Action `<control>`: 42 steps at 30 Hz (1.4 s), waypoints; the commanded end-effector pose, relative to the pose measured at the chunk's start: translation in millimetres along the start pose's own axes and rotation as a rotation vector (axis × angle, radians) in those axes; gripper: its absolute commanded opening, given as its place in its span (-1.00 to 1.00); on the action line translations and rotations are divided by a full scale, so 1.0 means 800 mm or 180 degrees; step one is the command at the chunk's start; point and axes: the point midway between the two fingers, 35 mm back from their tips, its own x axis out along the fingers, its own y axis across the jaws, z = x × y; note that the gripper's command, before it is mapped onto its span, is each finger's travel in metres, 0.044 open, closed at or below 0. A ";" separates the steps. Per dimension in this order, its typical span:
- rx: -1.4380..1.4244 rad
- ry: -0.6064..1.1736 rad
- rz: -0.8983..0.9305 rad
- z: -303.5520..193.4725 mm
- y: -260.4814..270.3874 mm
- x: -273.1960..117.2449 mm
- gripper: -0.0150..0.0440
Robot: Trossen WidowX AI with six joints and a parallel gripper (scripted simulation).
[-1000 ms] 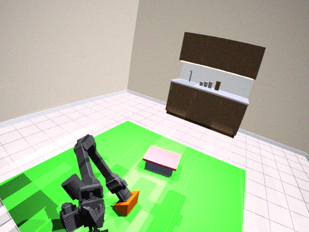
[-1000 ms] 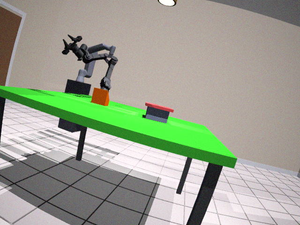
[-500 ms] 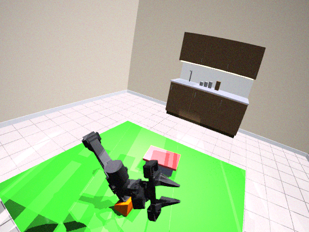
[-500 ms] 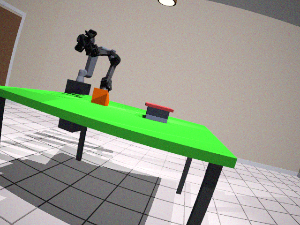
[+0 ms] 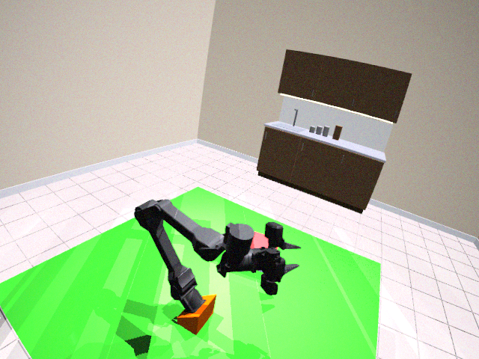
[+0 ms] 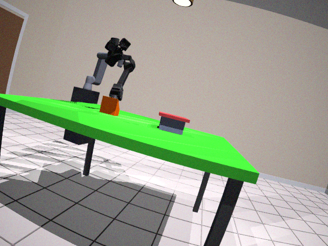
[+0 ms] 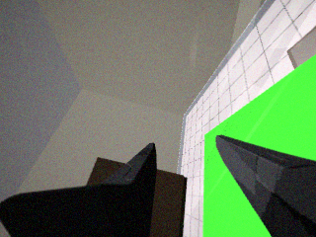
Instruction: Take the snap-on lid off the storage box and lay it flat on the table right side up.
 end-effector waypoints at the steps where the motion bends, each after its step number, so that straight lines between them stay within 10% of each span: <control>1: -0.0048 0.0669 -0.0187 -0.081 -0.001 0.028 0.31; 21: 0.0009 0.3426 -0.1306 -0.410 -0.052 -0.004 0.31; 42: 0.0017 0.3455 -0.1319 -0.446 -0.126 -0.005 0.31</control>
